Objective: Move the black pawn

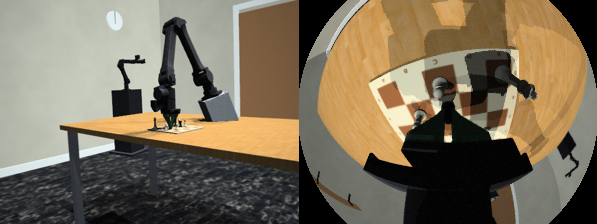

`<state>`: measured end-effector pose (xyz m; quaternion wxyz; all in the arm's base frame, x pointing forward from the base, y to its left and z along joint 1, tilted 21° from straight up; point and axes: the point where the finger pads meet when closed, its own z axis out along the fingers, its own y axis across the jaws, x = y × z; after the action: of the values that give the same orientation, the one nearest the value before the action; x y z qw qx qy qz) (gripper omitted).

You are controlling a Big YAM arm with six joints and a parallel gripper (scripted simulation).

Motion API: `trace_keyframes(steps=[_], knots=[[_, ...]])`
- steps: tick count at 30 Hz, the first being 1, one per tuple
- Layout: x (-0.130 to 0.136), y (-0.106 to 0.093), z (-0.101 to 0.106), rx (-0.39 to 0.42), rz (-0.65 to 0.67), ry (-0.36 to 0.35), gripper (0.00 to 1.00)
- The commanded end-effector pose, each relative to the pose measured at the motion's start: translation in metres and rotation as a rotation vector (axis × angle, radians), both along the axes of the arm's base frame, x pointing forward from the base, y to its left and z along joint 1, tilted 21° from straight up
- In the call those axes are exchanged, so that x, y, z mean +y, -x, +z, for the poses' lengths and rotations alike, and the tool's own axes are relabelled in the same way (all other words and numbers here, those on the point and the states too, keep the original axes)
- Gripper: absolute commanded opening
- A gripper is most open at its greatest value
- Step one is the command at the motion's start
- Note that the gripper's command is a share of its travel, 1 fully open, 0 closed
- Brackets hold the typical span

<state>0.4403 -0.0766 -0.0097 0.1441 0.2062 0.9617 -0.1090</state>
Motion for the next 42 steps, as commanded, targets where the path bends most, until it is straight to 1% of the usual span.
trace_keyframes(steps=[1,3,5,8,10,12,16,18,22,25,27,28,29,30,33,36,37,38,39,41,42], knots=[[-0.004,-0.009,0.011,-0.031,-0.003,0.001,0.00],[-0.004,-0.009,0.012,-0.031,-0.003,0.001,0.00],[-0.002,-0.008,0.018,-0.035,-0.002,0.000,0.00],[0.009,-0.009,0.027,-0.040,0.006,-0.002,0.00],[0.011,-0.009,0.039,-0.048,0.005,0.000,0.00],[0.014,-0.013,0.057,-0.063,0.005,0.002,0.00],[0.022,-0.006,0.087,-0.067,0.005,0.001,0.00],[0.022,-0.006,0.087,-0.067,0.005,0.001,0.00],[0.029,0.001,0.113,-0.070,0.005,0.000,0.00],[0.032,0.003,0.122,-0.071,0.005,0.000,0.00],[0.032,0.004,0.124,-0.069,0.005,0.000,0.00],[0.032,0.005,0.109,-0.035,0.005,-0.001,0.00],[0.031,0.005,0.109,-0.034,0.002,-0.001,0.00],[0.030,0.014,0.101,-0.013,-0.001,-0.002,0.00],[0.030,0.012,0.109,-0.042,0.004,0.000,0.00],[0.030,0.012,0.110,-0.043,0.004,0.000,0.00],[0.033,0.018,0.105,-0.034,0.009,0.000,0.00],[0.039,0.022,0.104,-0.044,0.016,0.001,0.00],[0.052,0.030,0.098,-0.038,0.036,0.004,0.00],[0.087,0.059,0.080,-0.015,0.102,0.016,0.00],[0.086,0.063,0.079,0.000,0.102,0.018,0.00]])
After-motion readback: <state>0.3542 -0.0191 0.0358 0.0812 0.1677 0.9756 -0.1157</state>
